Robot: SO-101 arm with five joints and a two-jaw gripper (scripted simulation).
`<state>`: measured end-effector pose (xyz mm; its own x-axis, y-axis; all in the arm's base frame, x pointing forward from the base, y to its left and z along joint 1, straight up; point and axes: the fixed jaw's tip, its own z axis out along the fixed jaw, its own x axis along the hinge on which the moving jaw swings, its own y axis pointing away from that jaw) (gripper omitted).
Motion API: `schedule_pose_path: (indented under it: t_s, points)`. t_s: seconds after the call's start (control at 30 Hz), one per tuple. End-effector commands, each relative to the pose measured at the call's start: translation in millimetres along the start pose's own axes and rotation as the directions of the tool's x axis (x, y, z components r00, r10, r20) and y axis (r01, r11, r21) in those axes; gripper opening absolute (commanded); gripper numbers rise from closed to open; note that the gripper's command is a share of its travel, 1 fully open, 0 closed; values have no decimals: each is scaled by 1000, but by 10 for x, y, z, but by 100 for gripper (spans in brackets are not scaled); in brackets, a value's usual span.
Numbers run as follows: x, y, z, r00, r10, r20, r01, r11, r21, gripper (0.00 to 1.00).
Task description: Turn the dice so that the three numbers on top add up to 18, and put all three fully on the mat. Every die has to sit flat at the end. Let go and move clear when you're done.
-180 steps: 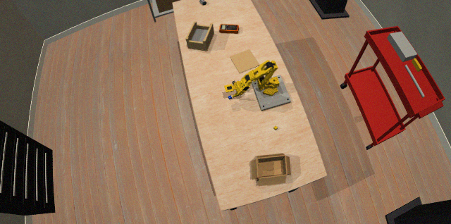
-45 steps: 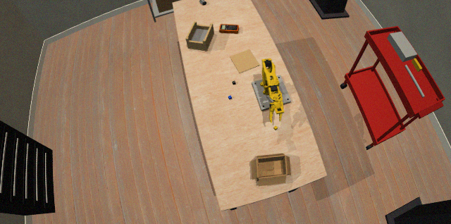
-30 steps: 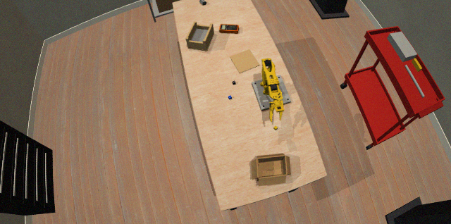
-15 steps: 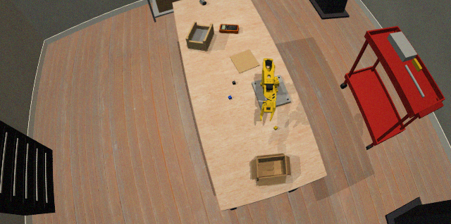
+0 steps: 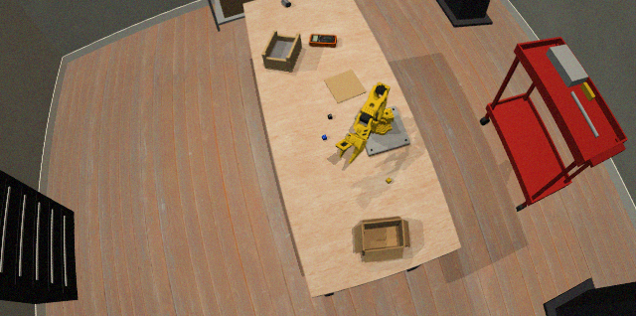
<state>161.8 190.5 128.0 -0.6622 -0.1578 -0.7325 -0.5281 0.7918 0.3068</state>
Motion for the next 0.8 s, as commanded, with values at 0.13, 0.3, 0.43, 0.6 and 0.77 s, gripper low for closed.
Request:
schedule_pose_path:
  t_s: [0.13, 0.3, 0.43, 0.6, 0.77]
  points:
    - [-198, -661, -100, 944, 326, 58, -330, 917, 222, 25]
    - [-235, -1046, -250, 851, 504, 148, -523, 790, 320, 25]
    - [-240, -1284, -358, 772, 598, 215, -631, 683, 368, 25]
    - [-209, -1575, -555, 635, 700, 326, -764, 506, 401, 25]
    - [-144, -1877, -799, 456, 764, 457, -872, 282, 400, 25]
